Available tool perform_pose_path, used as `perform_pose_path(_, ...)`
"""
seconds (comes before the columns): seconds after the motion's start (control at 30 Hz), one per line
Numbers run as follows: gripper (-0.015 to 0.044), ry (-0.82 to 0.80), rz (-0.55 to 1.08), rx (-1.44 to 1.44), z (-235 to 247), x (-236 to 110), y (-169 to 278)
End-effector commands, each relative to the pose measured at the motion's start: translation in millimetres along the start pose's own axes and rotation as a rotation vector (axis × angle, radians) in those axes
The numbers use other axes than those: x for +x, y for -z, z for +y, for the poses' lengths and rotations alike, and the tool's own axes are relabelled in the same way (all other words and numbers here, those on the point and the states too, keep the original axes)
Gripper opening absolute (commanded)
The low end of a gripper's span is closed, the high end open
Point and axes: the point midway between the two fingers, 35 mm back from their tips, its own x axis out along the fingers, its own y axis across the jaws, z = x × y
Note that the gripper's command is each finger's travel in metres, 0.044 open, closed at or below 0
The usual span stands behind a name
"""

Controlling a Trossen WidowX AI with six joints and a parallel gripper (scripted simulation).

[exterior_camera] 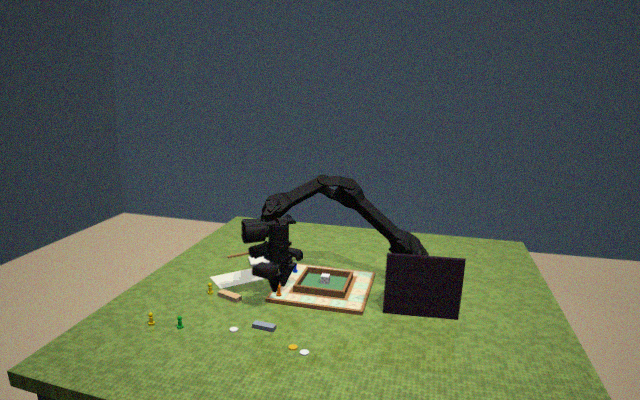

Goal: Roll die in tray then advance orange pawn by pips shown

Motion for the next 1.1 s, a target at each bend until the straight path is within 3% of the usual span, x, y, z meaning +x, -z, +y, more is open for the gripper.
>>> perform_pose_path(0.0,0.02,0.006,0.003,0.0,-2,10,0)
perform_pose_path(0.13,0.02,0.006,0.002,0.0,-2,13,0)
perform_pose_path(0.33,0.0043,0.006,0.002,0.0,-2,13,0)
perform_pose_path(0.53,0.0003,0.006,0.002,0.0,-2,13,0)
perform_pose_path(0.7,0.0,0.004,0.001,-0.001,-2,9,-1)
perform_pose_path(1.07,0.0,-0.024,-0.022,-0.016,3,-57,-2)
